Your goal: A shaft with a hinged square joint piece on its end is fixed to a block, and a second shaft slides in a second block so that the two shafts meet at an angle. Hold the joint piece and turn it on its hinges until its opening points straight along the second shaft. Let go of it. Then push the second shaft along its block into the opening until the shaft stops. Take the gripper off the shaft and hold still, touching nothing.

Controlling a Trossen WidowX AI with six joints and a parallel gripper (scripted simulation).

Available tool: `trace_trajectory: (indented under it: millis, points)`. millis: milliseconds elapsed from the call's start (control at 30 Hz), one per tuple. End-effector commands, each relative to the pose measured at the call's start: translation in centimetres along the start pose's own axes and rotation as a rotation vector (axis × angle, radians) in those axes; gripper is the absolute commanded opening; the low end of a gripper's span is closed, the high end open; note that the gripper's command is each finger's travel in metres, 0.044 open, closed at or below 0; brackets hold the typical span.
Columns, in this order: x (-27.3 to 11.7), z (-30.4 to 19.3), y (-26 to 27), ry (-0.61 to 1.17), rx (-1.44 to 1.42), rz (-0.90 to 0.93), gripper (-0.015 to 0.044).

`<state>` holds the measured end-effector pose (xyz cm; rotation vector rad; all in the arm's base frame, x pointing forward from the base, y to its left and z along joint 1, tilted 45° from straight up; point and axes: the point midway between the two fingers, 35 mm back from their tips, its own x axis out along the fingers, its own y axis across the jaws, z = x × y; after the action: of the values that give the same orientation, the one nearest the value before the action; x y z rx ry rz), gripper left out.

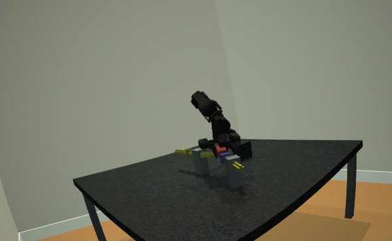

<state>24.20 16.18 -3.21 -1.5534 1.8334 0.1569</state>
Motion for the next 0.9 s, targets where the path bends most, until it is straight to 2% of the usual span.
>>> trace_trajectory:
  millis: [0, 500, 567, 733, 867]
  points:
    - [0.0, 0.04, -0.01, -0.002, -0.003, 0.0, 0.0182]
    - [0.0, 0.04, -0.01, -0.002, -0.003, 0.0, 0.0182]
    - [0.0, 0.0, 0.0, 0.0, 0.0, 0.0, 0.0147]
    - [0.0, 0.0, 0.0, 0.0, 0.0, 0.0, 0.0147]
    - [0.0, 0.0, 0.0, 0.0, 0.0, 0.0, 0.0042]
